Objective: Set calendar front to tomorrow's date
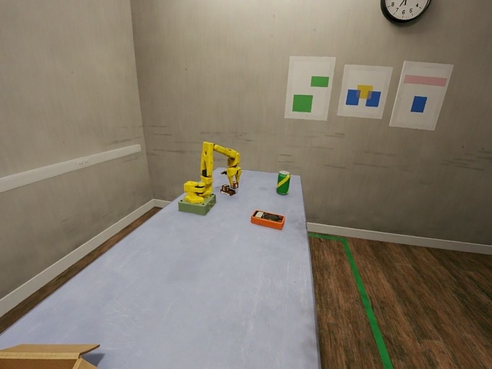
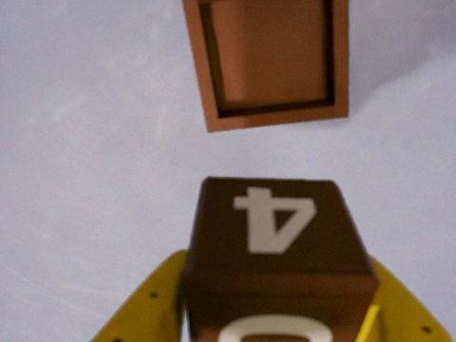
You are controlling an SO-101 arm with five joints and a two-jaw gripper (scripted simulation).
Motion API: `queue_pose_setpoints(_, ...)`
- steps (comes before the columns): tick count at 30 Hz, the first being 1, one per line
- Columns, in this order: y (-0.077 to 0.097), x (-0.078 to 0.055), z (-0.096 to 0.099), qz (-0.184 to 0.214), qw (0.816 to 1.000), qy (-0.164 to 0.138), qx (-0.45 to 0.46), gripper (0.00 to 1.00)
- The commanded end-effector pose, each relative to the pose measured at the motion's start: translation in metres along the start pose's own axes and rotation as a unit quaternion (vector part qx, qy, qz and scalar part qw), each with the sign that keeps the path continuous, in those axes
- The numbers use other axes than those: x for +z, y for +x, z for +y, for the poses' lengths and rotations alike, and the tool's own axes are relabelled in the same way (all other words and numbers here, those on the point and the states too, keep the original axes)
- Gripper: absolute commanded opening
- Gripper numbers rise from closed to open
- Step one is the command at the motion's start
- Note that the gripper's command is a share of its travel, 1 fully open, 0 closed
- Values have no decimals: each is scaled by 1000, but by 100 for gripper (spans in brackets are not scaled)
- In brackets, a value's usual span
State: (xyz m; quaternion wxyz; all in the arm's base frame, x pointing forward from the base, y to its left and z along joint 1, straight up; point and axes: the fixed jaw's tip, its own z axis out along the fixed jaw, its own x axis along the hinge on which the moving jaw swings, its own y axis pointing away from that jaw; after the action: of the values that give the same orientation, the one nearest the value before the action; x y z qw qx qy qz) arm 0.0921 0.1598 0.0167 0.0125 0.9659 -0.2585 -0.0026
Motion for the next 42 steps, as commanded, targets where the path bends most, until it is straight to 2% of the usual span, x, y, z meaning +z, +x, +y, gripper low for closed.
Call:
queue_pose_setpoints(1,-19,-1,0,0,999,3,-51,0)
queue_pose_setpoints(7,-29,-1,2,1,997,3,-79,0)
queue_pose_setpoints(29,-29,-1,2,1,997,3,-80,0)
queue_pose_setpoints(30,-34,-6,0,0,996,13,-88,0)
queue_pose_setpoints(42,-34,-6,0,0,996,13,-88,0)
